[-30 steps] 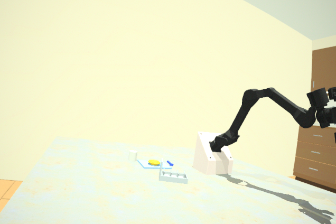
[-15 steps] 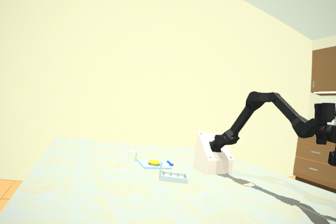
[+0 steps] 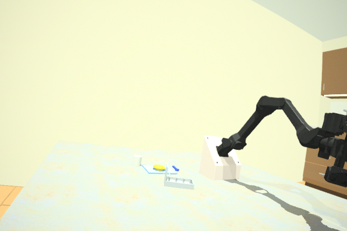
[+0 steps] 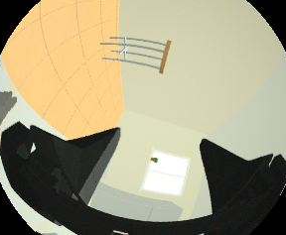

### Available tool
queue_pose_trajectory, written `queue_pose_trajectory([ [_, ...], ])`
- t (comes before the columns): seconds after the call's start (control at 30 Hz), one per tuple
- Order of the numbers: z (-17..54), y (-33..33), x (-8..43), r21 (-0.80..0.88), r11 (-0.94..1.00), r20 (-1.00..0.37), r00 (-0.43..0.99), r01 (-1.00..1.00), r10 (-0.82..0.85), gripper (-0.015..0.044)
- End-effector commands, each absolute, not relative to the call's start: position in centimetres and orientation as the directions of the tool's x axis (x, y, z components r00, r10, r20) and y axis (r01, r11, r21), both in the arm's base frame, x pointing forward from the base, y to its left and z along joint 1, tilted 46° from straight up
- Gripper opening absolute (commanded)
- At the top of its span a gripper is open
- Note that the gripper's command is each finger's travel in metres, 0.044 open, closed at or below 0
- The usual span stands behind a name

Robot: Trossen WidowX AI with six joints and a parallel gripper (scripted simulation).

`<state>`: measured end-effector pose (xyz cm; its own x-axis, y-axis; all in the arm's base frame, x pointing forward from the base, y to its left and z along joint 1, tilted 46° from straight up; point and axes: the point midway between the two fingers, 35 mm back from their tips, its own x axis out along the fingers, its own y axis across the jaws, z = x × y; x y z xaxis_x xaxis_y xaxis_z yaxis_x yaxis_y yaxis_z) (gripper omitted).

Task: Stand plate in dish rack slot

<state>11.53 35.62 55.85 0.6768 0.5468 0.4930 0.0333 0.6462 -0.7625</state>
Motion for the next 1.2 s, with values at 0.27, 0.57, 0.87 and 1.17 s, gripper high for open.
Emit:
queue_pose_trajectory([
  [0.27, 51.5, 38.6, 17.7, -0.864, 0.498, 0.387, 0.719, 0.064, 0.578, 0.0400],
  [0.57, 47.5, 39.3, 23.5, -0.926, 0.374, 0.272, 0.778, 0.051, 0.567, 0.0400],
  [0.87, 42.6, 38.0, 29.4, -0.960, 0.278, 0.132, 0.847, -0.019, 0.514, 0.0400],
  [1.17, 37.3, 36.3, 35.0, -0.978, 0.167, -0.029, 0.880, -0.122, 0.475, 0.0400],
])
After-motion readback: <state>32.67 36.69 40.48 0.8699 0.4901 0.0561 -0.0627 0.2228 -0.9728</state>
